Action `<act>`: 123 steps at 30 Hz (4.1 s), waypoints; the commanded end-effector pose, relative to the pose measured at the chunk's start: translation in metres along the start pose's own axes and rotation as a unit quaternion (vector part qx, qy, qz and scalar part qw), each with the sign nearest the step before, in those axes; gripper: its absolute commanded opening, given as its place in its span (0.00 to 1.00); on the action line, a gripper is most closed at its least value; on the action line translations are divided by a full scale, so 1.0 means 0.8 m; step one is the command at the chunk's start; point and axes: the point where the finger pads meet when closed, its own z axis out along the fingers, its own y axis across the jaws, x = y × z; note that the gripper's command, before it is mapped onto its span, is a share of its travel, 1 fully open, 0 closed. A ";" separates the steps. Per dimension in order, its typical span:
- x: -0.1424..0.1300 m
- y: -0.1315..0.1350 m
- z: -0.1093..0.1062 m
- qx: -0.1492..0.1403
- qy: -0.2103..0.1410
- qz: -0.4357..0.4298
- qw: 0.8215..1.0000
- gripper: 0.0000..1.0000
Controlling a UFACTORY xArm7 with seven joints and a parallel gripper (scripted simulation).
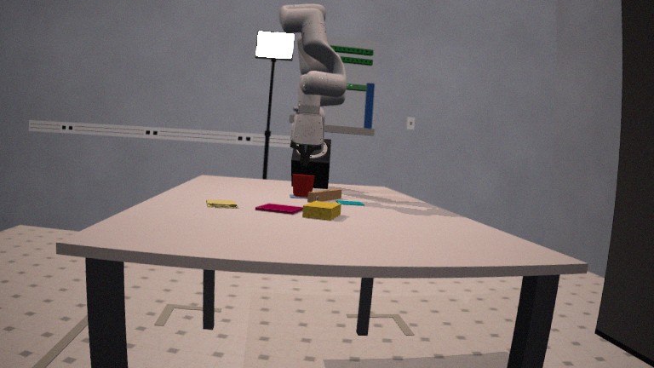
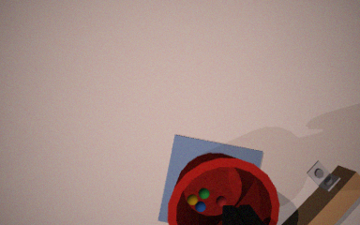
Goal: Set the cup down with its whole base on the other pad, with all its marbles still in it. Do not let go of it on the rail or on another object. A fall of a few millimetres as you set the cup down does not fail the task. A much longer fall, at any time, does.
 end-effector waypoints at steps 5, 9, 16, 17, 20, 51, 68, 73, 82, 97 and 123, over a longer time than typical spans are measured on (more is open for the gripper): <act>-0.001 0.000 0.000 0.000 -0.001 0.000 1.000 1.00; -0.001 0.000 0.000 0.000 -0.001 0.000 1.000 1.00; -0.001 0.000 0.000 0.000 -0.001 0.000 1.000 1.00; -0.001 0.000 0.000 0.000 -0.001 0.000 1.000 1.00; -0.001 0.000 0.000 0.000 -0.001 0.000 1.000 1.00; -0.001 0.000 0.008 0.000 -0.001 0.000 1.000 1.00; -0.002 -0.001 0.071 0.000 -0.001 0.000 1.000 1.00; -0.002 -0.001 0.087 0.000 -0.001 0.000 1.000 1.00; -0.002 -0.001 0.095 0.000 -0.001 0.000 1.000 1.00; -0.002 -0.001 0.096 0.000 -0.001 0.000 1.000 1.00; -0.002 -0.001 0.096 0.000 -0.001 0.000 1.000 0.95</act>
